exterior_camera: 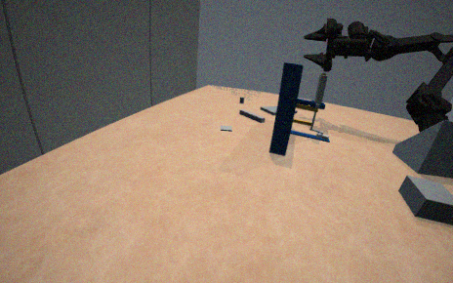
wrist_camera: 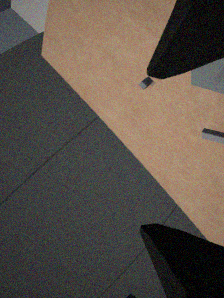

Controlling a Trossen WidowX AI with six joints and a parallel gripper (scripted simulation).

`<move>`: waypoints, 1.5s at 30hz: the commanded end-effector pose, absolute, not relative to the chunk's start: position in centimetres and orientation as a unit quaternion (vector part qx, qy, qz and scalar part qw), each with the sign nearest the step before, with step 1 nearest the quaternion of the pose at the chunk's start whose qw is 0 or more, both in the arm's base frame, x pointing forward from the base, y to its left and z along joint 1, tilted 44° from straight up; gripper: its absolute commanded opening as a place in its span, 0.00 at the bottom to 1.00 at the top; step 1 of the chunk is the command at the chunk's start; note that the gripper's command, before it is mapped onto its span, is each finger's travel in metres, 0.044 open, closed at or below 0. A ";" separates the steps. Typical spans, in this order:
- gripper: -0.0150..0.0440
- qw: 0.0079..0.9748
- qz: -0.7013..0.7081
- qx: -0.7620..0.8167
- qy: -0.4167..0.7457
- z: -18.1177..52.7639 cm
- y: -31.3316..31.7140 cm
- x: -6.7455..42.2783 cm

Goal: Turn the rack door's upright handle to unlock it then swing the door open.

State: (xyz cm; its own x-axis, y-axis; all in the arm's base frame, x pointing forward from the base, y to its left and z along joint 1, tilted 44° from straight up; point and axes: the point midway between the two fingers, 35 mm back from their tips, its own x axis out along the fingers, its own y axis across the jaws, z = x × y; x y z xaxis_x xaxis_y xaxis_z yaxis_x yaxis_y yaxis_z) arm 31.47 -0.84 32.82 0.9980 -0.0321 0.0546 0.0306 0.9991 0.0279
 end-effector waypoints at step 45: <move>0.75 0.841 -0.177 -0.084 0.504 16.9 8.8 31.9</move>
State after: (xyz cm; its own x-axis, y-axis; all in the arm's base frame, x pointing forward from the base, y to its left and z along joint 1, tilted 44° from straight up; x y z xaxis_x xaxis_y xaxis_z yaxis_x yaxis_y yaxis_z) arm 32.53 8.40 17.22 0.4798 -0.3191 -0.8173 0.2133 0.9460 -0.2441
